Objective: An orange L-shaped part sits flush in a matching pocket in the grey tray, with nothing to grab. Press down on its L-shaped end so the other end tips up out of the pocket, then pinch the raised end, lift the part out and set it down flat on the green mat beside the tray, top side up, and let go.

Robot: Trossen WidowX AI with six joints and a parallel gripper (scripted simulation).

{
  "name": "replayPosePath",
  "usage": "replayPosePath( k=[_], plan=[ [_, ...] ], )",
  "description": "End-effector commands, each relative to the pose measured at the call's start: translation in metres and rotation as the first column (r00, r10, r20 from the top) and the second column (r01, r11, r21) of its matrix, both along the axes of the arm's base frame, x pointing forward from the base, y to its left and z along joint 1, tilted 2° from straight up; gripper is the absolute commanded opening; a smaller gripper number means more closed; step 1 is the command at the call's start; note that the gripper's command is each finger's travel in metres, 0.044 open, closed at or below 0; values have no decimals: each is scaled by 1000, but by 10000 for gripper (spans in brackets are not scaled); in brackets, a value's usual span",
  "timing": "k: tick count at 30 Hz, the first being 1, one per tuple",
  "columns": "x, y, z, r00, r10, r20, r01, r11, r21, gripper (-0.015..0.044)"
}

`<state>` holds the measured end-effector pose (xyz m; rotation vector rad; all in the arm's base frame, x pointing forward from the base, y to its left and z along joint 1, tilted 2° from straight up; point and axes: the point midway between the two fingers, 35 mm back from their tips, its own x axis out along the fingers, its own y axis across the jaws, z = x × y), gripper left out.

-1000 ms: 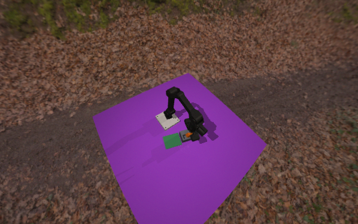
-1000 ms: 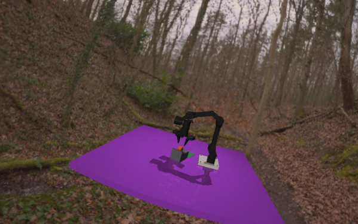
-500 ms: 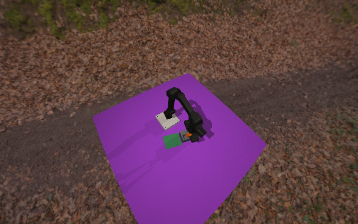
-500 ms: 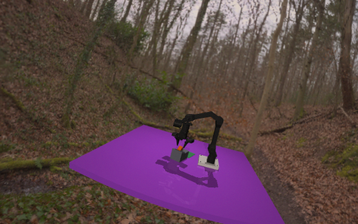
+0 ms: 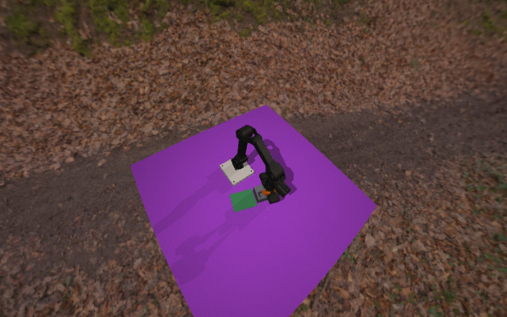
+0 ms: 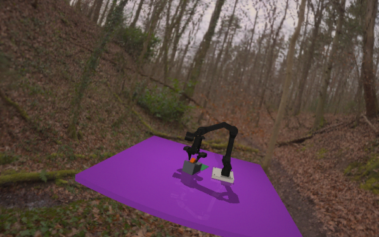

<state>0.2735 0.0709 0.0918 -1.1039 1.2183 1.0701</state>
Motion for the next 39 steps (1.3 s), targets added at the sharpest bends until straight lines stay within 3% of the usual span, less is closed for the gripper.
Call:
replayPosePath(
  k=[1, 6, 15, 18, 39],
  plan=[
    [0, 0, 0, 1000, 0, 0, 0, 1000, 0, 254],
    [0, 0, 0, 1000, 0, 0, 0, 1000, 0, 122],
    [0, 0, 0, 1000, 0, 0, 0, 1000, 0, 62],
    [0, 0, 0, 1000, 0, 0, 0, 1000, 0, 0],
    [-2, 0, 22, 1000, 3, -1, -3, 1000, 2, 0]
  ],
)
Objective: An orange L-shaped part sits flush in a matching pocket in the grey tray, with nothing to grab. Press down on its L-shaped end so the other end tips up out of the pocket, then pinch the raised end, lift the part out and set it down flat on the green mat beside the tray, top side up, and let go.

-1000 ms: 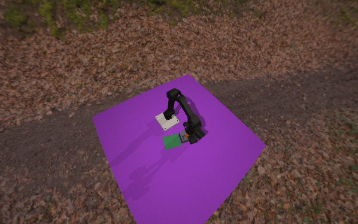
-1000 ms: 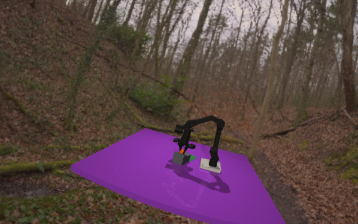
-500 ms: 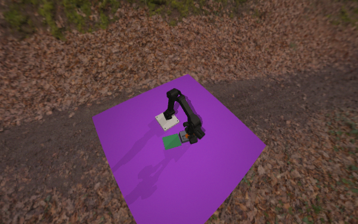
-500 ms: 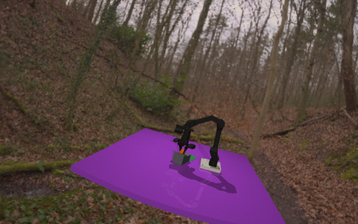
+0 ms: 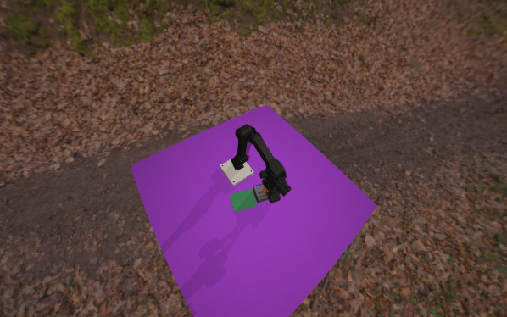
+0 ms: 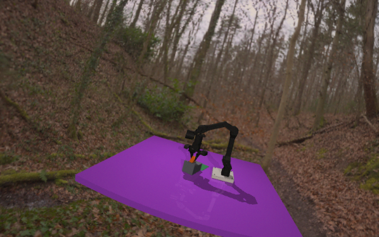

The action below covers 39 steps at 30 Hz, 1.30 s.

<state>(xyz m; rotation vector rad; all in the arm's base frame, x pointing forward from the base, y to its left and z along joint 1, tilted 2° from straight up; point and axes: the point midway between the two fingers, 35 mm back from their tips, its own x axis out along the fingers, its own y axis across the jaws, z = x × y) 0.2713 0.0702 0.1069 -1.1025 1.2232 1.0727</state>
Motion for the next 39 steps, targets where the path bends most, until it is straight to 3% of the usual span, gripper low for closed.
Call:
replayPosePath(
  k=[1, 39],
  plan=[
    [0, 0, 9, 1000, 3, 4, -3, 1000, 3, 0],
    [-3, -1, 68, 1000, 4, 4, -4, 1000, 4, 0]
  ],
)
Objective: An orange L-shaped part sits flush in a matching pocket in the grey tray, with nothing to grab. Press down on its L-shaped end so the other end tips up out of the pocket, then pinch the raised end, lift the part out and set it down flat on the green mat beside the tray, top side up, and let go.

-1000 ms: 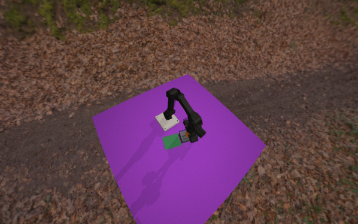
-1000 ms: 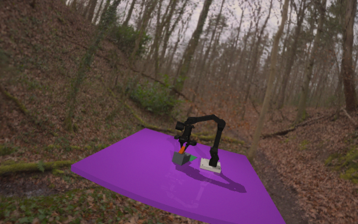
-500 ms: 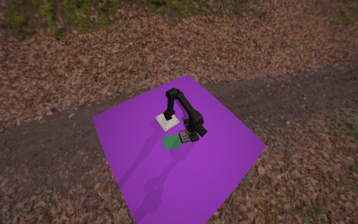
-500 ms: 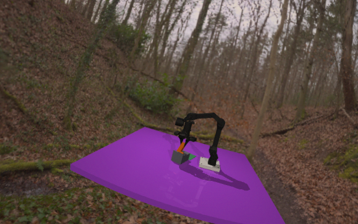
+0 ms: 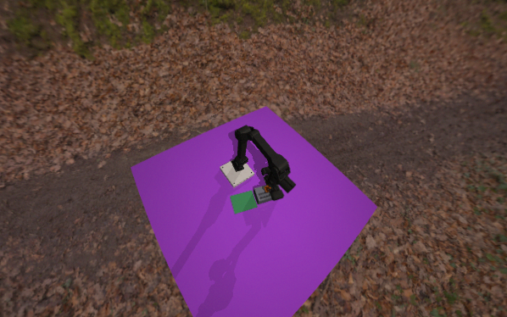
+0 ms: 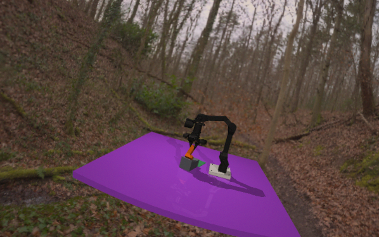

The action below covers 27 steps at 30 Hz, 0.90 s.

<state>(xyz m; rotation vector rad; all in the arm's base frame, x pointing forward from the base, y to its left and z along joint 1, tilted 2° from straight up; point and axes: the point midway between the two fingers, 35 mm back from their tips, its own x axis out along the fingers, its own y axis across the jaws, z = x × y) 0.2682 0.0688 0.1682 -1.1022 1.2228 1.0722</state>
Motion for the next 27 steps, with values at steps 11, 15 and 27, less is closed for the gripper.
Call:
replayPosePath(
  k=[11, 15, 27],
  plan=[
    [-1, -2, 11, 1000, 4, 3, -4, 1000, 3, 0],
    [-3, -14, 9, 1000, 4, 3, -4, 1000, 2, 0],
    [-13, -62, 5, 1000, 4, 2, -4, 1000, -1, 0]
  ],
)
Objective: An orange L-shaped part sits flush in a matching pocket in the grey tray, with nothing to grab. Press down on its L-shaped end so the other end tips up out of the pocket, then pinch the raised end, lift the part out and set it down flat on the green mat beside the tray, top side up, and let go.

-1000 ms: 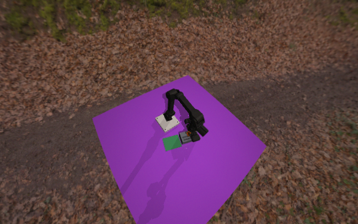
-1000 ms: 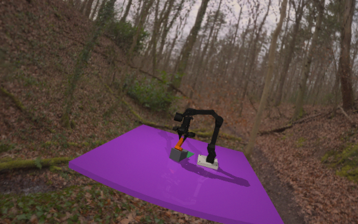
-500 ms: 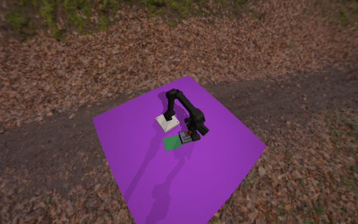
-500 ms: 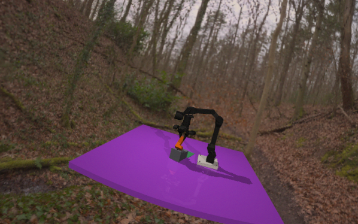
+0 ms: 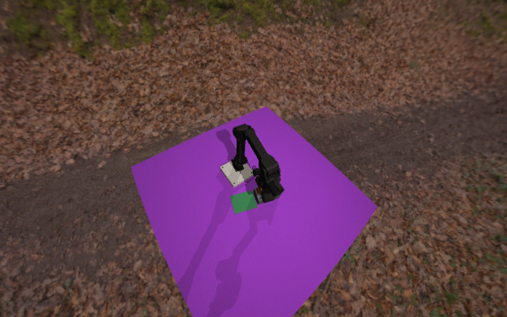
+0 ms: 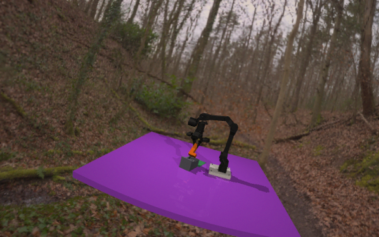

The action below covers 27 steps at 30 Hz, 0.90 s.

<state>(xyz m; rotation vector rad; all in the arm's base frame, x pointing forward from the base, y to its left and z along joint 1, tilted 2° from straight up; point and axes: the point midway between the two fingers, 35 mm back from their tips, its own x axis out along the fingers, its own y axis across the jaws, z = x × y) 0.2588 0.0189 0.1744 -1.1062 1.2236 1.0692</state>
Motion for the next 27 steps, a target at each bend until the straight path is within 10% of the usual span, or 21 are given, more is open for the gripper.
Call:
replayPosePath(
  k=[1, 27],
  plan=[
    [-4, -16, -2, 1000, 4, 0, -4, 1000, 2, 0],
    [-30, -112, -5, 1000, 4, -2, -4, 1000, -6, 0]
  ],
)
